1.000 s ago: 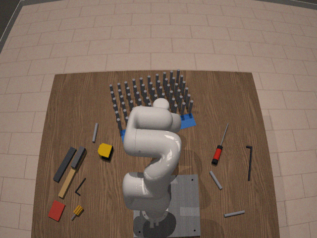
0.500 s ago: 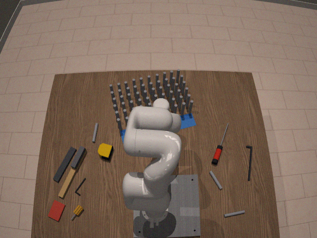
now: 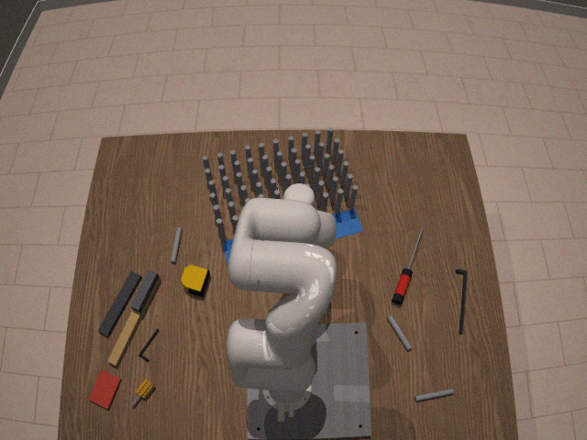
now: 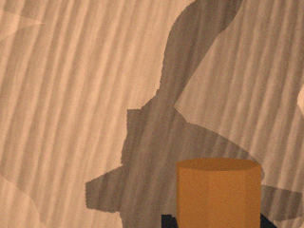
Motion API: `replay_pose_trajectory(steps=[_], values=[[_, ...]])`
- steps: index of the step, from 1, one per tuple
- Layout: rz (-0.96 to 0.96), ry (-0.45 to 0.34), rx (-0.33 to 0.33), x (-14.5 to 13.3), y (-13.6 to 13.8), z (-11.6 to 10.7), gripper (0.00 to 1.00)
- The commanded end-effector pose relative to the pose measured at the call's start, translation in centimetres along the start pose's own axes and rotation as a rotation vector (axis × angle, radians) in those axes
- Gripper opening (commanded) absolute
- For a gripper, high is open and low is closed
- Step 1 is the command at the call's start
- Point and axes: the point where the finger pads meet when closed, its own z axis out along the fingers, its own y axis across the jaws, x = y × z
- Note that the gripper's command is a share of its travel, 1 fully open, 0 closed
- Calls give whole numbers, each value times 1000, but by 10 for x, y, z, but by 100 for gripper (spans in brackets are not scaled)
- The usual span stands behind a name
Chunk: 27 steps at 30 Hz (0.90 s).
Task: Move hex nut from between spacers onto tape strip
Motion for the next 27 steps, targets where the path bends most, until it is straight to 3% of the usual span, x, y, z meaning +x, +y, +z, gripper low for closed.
replay_pose_trajectory(steps=[1,27], values=[[0,-4,1,3,-1,-1,0],[0,-4,1,42,-1,-1,0]])
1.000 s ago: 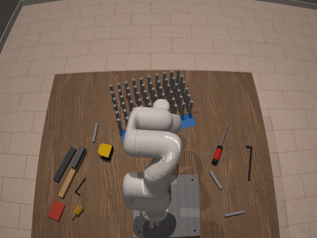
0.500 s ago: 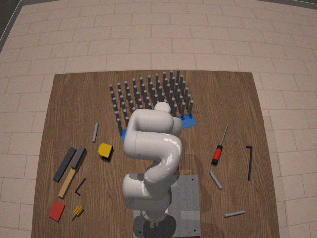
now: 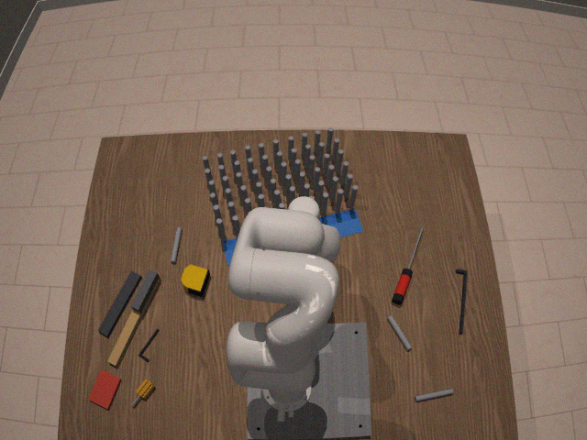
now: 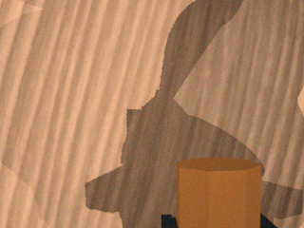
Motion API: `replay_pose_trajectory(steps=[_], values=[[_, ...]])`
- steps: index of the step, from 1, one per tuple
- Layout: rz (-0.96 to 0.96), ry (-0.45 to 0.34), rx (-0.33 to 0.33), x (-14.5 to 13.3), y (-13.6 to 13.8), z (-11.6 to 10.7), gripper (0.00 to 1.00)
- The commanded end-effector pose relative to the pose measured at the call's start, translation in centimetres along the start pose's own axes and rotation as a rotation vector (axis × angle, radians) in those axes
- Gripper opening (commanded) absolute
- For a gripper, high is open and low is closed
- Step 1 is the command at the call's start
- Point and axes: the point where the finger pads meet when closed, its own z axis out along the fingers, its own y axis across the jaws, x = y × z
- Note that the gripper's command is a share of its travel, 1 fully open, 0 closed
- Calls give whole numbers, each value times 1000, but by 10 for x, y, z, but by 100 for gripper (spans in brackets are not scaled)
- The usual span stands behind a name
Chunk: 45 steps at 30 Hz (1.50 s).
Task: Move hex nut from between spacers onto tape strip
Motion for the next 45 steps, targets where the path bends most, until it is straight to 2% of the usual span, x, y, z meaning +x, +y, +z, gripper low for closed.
replay_pose_trajectory(steps=[1,33,45], values=[[0,-4,1,5,-1,-1,0],[0,-4,1,76,-2,-1,0],[0,-4,1,95,-2,-1,0]])
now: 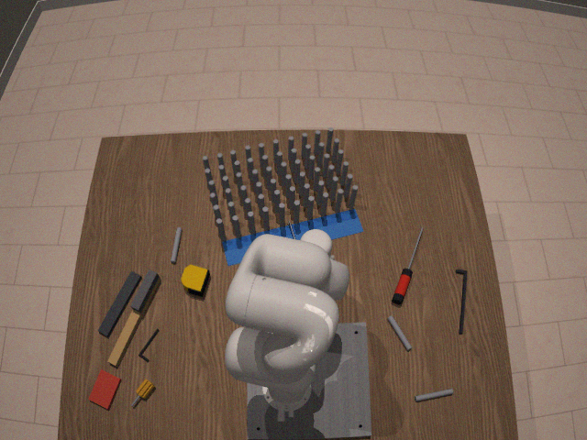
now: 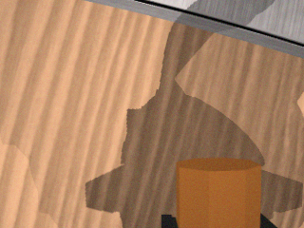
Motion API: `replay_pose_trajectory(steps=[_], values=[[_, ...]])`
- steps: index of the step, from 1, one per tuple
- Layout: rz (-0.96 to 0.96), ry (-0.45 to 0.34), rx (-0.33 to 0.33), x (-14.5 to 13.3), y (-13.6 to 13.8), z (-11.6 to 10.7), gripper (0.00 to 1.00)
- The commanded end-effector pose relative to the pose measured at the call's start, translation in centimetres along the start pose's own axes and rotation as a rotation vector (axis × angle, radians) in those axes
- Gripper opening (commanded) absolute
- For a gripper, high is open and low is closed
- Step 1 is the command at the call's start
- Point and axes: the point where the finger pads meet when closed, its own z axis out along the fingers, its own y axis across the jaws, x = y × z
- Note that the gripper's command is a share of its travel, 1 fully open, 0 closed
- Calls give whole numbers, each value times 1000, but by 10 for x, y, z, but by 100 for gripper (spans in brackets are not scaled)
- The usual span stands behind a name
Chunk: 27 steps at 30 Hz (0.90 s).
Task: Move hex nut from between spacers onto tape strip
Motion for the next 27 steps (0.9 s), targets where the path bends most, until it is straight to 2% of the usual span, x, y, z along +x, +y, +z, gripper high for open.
replay_pose_trajectory(steps=[1,27], values=[[0,-3,1,7,-1,-1,0],[0,-3,1,24,-1,-1,0]])
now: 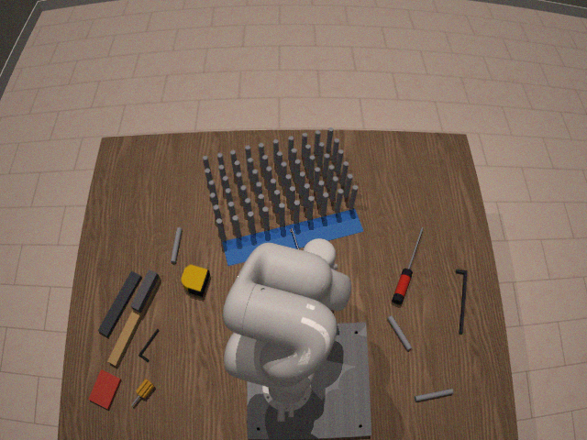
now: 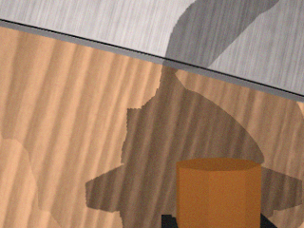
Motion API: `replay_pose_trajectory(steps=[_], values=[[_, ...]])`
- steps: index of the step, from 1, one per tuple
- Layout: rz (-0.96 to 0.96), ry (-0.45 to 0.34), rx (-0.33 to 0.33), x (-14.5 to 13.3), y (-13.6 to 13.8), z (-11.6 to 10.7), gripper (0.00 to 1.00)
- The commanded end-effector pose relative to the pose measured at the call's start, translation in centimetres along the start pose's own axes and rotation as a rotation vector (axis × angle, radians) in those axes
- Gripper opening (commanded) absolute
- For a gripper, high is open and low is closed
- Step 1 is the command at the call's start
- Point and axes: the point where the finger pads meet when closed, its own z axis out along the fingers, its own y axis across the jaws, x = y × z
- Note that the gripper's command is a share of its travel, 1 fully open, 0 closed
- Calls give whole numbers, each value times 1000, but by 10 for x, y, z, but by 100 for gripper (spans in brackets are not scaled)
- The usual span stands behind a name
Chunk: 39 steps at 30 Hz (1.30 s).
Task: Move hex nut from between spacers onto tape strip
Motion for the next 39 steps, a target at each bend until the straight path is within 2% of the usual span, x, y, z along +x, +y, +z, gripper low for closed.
replay_pose_trajectory(steps=[1,18,39], values=[[0,-3,2,0,-1,-1,0],[0,-2,2,0,-1,-2,0],[0,-1,2,0,-1,-18,0]])
